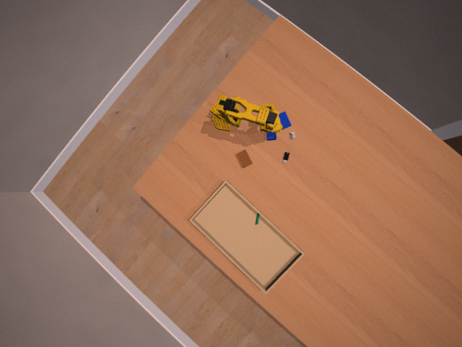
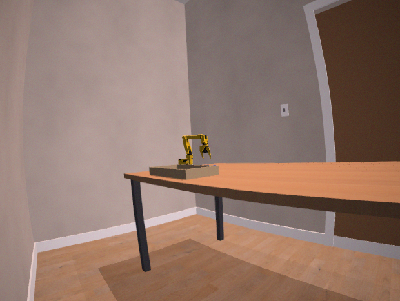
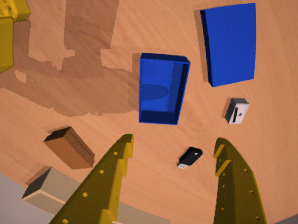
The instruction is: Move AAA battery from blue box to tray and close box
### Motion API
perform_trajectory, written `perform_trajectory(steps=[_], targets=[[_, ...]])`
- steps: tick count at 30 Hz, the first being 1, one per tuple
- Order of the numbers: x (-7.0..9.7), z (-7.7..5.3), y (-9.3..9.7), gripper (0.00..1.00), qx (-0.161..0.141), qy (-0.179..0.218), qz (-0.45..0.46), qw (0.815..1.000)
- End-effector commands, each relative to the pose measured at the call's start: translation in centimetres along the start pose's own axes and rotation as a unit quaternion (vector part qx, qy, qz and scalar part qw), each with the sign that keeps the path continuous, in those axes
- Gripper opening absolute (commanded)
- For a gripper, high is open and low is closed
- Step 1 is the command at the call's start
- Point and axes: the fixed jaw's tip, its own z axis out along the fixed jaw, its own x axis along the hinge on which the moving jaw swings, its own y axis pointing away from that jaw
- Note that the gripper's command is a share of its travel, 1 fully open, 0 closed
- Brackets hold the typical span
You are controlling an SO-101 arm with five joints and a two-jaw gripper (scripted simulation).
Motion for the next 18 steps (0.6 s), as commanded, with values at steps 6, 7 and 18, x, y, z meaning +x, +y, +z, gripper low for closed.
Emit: perform_trajectory(steps=[6, 7, 18], targets=[[-0.06, -0.24, -0.27, 0.29, 0.016, 0.006, 0.0, 1.0], [-0.07, -0.22, -0.25, 0.29, 0.016, 0.006, 0.0, 1.0], [-0.11, -0.04, -0.14, 0.29, 0.016, 0.006, 0.0, 1.0]])
